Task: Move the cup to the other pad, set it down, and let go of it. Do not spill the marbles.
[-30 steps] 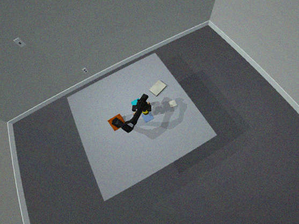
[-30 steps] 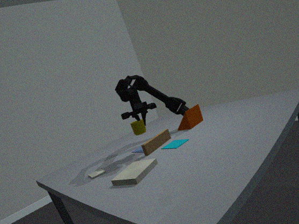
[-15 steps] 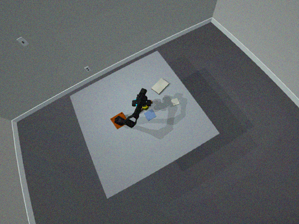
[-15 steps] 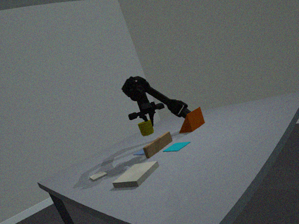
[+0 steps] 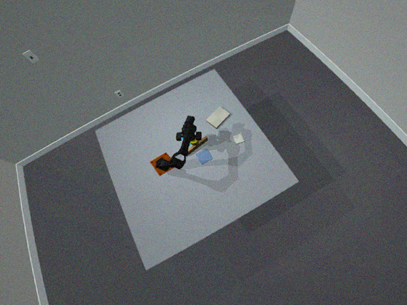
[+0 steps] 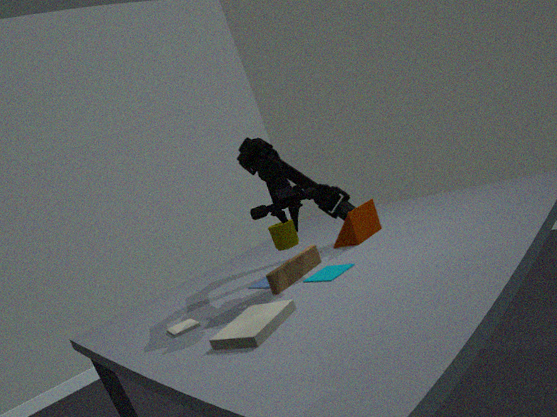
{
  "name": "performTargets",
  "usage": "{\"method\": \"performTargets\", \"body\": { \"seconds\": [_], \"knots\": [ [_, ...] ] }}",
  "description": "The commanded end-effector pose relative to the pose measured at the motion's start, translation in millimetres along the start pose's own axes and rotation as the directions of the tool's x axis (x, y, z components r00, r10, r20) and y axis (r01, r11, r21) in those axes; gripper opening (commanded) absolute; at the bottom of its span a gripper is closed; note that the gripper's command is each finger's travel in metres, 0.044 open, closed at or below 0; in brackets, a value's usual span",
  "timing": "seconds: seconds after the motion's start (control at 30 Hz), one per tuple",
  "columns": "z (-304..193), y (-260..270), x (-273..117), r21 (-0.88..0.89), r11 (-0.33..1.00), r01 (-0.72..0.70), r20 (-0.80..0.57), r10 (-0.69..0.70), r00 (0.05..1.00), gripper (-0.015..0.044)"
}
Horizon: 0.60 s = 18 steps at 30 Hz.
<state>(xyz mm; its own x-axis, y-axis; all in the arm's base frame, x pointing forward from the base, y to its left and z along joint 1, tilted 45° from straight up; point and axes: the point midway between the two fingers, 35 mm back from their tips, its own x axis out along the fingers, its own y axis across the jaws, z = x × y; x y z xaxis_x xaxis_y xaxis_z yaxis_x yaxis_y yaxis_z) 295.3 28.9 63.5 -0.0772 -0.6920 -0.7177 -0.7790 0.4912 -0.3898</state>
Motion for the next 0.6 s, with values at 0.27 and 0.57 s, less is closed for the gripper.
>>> {"method": "performTargets", "body": {
  "seconds": [0.27, 0.57],
  "knots": [
    [28, 25, 2, 0.001, 1.0, -0.005, -0.004, 0.005, 1.0, 0.0],
    [47, 41, 2, 0.001, 1.0, -0.006, -0.003, 0.006, 1.0, 0.0]
  ]
}}
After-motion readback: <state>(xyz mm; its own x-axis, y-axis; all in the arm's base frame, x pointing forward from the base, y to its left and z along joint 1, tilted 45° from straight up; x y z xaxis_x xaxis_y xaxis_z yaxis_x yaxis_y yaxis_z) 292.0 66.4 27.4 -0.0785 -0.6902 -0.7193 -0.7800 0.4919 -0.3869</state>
